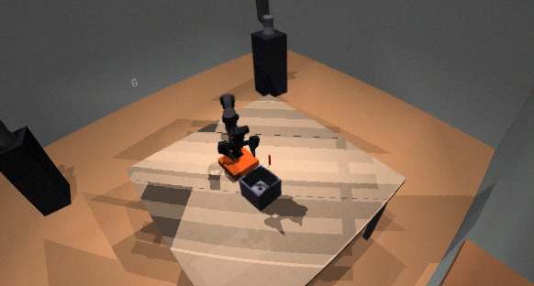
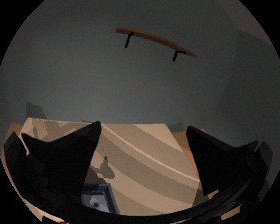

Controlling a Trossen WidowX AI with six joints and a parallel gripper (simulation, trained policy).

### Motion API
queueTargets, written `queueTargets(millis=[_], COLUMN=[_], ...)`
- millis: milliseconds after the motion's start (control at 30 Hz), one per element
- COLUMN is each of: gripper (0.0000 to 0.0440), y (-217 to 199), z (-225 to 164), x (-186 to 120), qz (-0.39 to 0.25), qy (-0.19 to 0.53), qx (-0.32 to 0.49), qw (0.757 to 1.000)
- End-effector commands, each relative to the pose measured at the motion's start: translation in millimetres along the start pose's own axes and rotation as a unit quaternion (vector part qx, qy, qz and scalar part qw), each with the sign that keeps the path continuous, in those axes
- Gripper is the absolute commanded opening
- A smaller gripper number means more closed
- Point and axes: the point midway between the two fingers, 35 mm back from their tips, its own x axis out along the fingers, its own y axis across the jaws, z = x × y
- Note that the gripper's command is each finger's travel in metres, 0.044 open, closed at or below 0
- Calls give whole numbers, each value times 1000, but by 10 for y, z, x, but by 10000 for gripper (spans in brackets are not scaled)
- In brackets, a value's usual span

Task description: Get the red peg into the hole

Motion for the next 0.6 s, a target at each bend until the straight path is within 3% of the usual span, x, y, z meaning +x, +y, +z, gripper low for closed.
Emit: queueTargets(millis=[0, 267, 567], gripper=[440, 440, 440], y=[141, 613, 1122], z=[9, -98, -305], x=[-45, -180, -402], qz=[17, 74, 126], qy=[9, 61, 144], qx=[41, 154, 259], qw=[999, 983, 947])
